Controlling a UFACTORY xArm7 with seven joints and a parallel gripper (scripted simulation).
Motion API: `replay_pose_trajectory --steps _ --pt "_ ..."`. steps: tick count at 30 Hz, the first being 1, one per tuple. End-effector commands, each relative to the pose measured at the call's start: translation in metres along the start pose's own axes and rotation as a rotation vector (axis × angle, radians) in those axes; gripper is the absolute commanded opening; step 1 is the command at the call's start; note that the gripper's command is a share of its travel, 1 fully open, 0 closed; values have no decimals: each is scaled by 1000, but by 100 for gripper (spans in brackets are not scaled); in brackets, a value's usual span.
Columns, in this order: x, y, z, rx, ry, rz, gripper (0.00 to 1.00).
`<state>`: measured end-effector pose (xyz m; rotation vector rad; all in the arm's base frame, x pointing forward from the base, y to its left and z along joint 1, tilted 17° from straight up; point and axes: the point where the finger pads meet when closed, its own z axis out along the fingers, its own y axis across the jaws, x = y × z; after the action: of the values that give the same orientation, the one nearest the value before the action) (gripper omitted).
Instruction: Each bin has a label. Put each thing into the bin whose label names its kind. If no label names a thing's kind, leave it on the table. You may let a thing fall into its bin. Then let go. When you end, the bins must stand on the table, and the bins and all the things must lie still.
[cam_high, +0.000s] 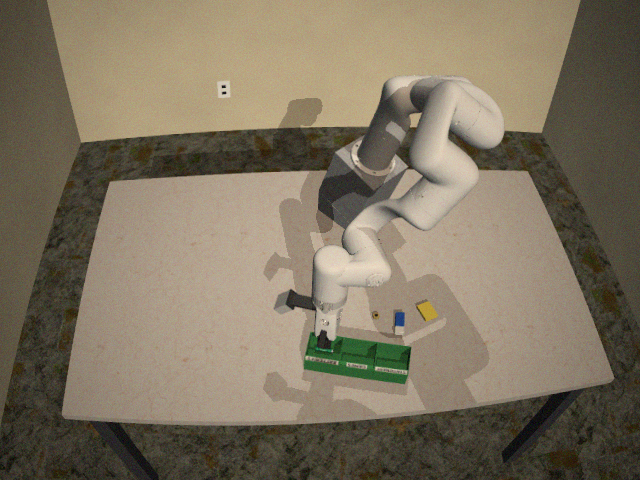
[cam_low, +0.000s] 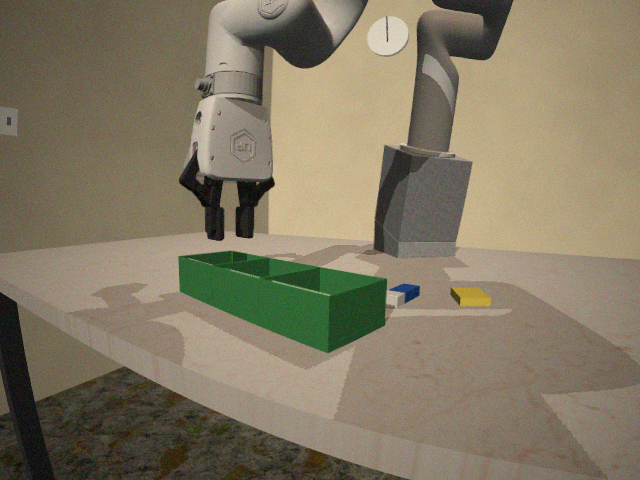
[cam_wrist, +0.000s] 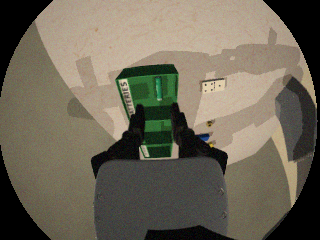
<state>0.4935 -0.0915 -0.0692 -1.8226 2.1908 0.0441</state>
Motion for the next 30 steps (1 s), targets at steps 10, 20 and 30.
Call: replay_pose_trajectory --steps 10,20,30 --pt "6 86 -2 -1 0 423 41" --pt "8 111 -2 -3 -1 756 41" --pt "8 111 -2 10 -9 1075 41"
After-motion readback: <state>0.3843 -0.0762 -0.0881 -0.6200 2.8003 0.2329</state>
